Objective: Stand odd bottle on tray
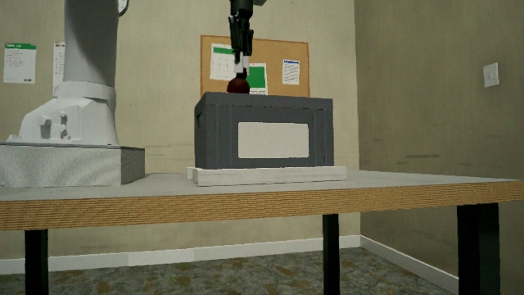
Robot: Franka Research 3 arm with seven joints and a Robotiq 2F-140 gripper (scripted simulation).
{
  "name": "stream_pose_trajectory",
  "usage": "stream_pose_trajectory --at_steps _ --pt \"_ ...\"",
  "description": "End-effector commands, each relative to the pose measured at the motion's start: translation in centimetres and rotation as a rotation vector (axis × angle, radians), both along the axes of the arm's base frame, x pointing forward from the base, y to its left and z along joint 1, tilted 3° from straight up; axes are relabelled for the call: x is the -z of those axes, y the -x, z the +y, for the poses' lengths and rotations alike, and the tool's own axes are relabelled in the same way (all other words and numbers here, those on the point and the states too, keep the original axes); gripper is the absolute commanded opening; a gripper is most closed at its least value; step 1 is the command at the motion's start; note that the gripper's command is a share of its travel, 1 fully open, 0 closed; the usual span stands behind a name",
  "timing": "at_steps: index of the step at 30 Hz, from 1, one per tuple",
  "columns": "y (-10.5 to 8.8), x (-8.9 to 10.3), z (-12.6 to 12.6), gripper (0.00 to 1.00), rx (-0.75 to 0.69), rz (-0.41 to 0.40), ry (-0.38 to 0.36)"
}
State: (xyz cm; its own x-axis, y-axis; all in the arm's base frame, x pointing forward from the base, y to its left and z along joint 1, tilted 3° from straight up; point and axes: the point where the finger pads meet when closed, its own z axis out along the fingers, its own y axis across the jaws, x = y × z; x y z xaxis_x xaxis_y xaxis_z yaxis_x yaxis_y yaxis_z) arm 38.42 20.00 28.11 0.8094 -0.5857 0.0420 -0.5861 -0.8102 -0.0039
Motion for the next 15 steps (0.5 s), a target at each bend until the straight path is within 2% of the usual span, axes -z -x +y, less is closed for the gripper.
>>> stream_pose_trajectory --at_steps 1,15 --pt "-0.1 0.1 0.3 0.10 0.002 -0.005 -0.006" --pt "-0.2 1.5 0.3 0.10 0.002 -0.005 -0.006"
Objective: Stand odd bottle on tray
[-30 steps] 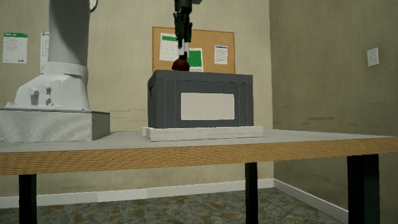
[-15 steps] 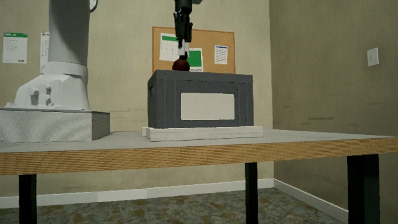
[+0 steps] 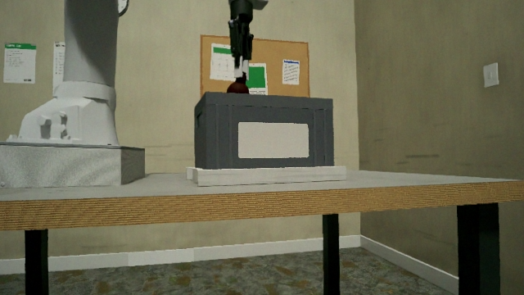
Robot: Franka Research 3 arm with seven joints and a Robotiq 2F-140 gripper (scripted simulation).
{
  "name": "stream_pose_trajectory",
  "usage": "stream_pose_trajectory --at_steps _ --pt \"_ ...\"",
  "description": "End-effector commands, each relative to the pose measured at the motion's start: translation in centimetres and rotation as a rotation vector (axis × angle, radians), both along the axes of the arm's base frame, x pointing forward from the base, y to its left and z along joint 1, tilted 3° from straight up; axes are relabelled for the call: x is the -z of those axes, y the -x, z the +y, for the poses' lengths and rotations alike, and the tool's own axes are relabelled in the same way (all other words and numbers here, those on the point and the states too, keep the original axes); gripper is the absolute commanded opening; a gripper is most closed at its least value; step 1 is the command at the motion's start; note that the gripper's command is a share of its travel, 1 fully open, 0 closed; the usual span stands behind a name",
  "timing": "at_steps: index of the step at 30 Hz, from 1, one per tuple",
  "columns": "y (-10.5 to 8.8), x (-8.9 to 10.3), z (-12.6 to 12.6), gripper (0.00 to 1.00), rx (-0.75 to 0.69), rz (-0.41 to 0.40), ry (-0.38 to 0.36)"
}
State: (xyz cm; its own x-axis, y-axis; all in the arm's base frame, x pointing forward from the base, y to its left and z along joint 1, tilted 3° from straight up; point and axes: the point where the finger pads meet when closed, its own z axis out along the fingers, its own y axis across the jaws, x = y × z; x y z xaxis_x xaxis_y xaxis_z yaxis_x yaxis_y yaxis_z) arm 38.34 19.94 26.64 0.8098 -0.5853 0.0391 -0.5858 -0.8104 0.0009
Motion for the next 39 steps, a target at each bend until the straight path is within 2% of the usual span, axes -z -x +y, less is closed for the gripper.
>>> stream_pose_trajectory --at_steps 1,15,17,32,34,39 --pt "-0.3 0.2 0.4 0.10 0.002 -0.010 -0.008" --pt "-0.4 3.9 0.4 0.10 0.002 -0.010 -0.008" --pt "-0.4 3.9 0.4 0.10 0.002 -0.010 -0.008" --pt "-0.6 8.7 0.4 0.10 0.002 -0.010 -0.008" --pt "-0.6 8.7 0.4 0.10 0.002 -0.010 -0.008" --pt "-0.7 10.2 0.4 0.10 0.002 -0.010 -0.008"
